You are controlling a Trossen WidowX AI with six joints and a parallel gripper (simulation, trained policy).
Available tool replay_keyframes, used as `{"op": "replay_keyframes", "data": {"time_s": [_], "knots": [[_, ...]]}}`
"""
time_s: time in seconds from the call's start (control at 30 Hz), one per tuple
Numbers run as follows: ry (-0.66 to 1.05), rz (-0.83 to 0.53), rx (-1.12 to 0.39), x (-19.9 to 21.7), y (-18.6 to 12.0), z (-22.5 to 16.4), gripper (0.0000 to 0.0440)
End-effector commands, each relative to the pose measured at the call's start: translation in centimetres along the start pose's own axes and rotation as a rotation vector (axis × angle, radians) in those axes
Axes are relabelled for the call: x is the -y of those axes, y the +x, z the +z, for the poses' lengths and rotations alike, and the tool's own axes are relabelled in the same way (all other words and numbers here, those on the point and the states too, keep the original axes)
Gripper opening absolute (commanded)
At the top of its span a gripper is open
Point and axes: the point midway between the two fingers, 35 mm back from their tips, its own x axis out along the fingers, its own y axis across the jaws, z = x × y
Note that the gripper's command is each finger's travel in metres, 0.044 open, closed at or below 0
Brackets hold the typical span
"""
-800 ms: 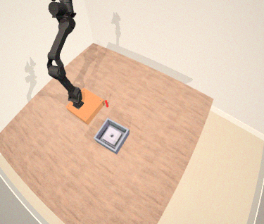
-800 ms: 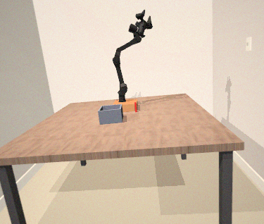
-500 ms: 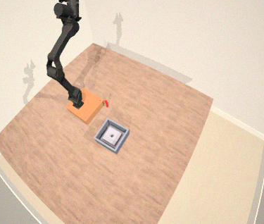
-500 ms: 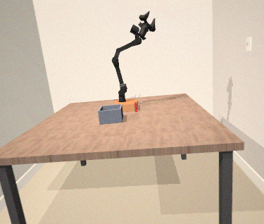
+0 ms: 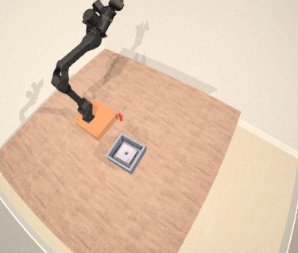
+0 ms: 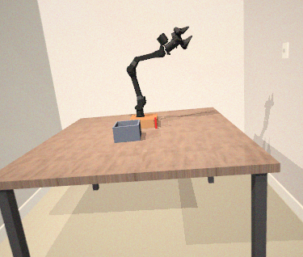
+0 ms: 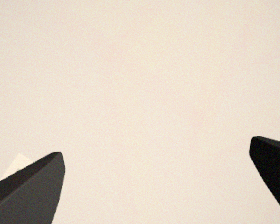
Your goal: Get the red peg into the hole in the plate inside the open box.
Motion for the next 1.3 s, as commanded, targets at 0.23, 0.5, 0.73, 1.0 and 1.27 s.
{"op": "replay_keyframes", "data": {"time_s": [0.23, 0.5, 0.73, 1.0, 1.27], "knots": [[0.173, -0.026, -0.343, 0.9, -3.6, -10.6, 0.0440], [0.325, -0.093, -0.571, 1.5, -7.5, -17.0, 0.0440], [0.467, -0.182, -0.753, 1.8, -11.6, -21.5, 0.0440], [0.632, -0.313, -0.941, 1.8, -16.6, -25.6, 0.0440], [0.793, -0.469, -1.112, 1.3, -21.7, -28.6, 0.0440]]}}
